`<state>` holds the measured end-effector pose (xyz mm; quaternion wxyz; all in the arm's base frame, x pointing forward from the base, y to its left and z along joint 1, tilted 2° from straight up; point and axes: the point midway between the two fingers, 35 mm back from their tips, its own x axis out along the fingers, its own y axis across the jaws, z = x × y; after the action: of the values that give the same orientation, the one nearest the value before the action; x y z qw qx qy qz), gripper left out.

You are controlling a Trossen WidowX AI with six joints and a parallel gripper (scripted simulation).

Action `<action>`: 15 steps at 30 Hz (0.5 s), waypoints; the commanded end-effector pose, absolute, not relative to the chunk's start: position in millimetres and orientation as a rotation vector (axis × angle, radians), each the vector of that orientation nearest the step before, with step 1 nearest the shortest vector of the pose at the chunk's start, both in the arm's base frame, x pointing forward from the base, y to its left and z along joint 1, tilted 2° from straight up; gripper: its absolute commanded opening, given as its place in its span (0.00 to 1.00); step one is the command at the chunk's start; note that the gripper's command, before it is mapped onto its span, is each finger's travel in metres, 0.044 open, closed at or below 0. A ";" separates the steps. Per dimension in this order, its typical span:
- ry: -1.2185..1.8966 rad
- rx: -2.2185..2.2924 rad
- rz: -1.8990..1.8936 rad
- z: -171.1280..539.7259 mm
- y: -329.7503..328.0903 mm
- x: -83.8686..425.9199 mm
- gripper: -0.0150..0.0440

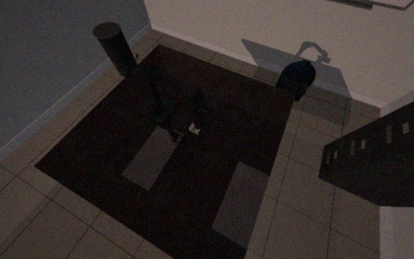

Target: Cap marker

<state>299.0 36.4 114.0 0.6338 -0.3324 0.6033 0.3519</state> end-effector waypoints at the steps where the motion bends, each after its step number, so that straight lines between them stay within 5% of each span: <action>1: 1.383 -0.757 0.801 106.9 36.6 298.9 0.25; 15: 1.383 -0.757 0.801 84.1 37.5 298.4 0.25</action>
<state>299.0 37.5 89.6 0.6338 -0.3323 0.6033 0.3520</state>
